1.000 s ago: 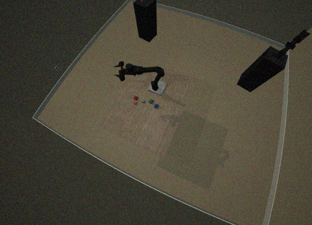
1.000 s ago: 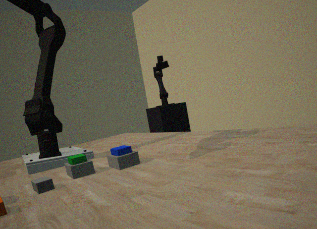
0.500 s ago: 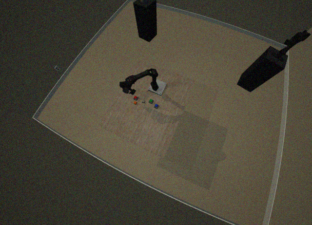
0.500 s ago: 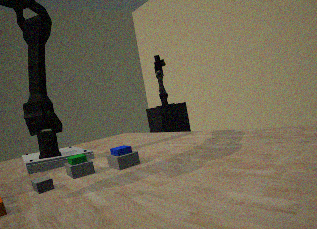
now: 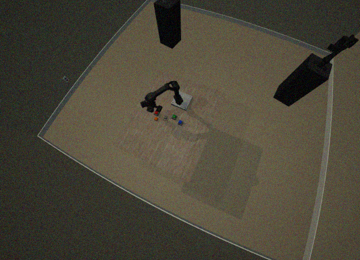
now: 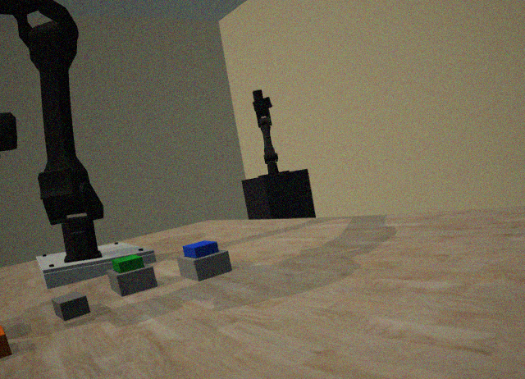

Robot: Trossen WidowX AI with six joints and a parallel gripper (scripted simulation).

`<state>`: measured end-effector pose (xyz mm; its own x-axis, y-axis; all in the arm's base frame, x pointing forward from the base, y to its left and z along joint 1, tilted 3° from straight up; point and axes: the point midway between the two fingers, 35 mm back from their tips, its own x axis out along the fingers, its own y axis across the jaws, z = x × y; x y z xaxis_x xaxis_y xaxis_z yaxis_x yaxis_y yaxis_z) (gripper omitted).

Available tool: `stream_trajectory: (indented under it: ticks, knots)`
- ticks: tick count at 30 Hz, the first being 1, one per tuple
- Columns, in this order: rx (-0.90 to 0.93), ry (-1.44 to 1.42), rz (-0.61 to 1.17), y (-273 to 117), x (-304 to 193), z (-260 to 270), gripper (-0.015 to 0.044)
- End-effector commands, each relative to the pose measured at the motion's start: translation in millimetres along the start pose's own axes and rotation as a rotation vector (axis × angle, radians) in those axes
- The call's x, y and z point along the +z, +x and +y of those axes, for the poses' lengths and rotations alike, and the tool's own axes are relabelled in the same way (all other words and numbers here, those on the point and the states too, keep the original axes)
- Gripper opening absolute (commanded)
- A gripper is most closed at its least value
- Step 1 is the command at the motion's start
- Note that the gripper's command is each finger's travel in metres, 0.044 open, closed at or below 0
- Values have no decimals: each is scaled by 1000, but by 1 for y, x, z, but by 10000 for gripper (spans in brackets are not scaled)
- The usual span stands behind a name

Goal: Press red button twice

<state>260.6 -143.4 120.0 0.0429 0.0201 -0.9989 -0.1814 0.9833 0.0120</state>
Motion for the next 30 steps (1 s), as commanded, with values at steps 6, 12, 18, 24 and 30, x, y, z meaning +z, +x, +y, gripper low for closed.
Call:
stream_trajectory:
  ticks: [6,12,18,24,30]
  knots:
    - [24,2,21,49,-5,6,111]
    - [24,2,21,49,-5,6,20]
    - [24,2,21,49,-5,6,20]
    - [24,2,21,55,-5,6,20]
    - [24,2,21,65,-5,6,20]
